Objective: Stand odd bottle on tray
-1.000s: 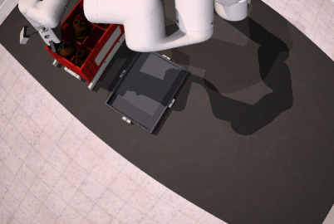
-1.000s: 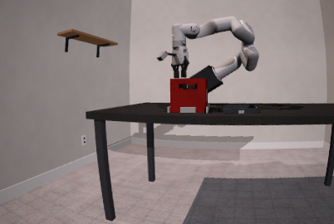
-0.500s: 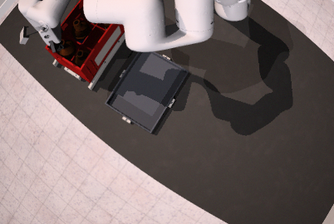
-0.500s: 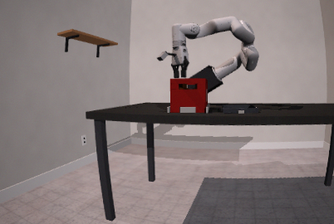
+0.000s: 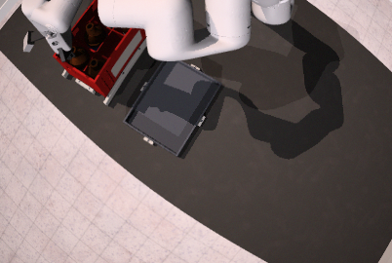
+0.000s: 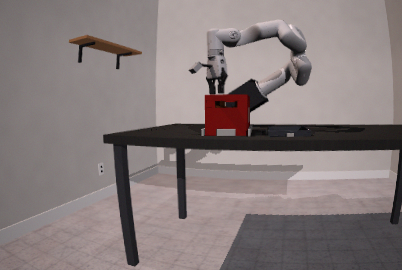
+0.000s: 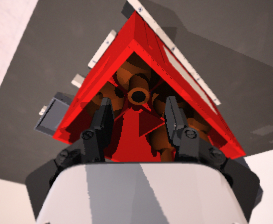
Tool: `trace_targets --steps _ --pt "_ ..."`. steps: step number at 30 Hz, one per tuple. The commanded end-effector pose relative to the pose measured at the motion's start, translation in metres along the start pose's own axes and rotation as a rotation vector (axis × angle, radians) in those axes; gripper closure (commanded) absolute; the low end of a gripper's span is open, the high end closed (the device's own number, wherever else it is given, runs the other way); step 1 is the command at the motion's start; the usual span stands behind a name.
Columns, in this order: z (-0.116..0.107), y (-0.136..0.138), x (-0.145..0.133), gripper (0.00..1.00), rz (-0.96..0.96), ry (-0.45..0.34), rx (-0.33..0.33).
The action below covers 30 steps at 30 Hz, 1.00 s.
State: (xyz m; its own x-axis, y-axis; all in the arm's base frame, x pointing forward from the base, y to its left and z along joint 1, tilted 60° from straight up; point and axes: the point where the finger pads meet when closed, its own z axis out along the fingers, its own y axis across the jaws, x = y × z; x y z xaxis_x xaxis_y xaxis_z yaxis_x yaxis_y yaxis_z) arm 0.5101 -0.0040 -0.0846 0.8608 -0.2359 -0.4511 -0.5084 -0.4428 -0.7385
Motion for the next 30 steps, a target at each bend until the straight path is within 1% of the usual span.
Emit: trace_targets --steps 1,15,30 --pt "0.0 -0.001 0.001 0.35 -0.001 0.004 0.0" --pt "0.01 -0.001 0.001 0.35 -0.001 0.004 0.0" --pt "0.028 -0.001 0.001 0.35 -0.001 0.004 0.0"
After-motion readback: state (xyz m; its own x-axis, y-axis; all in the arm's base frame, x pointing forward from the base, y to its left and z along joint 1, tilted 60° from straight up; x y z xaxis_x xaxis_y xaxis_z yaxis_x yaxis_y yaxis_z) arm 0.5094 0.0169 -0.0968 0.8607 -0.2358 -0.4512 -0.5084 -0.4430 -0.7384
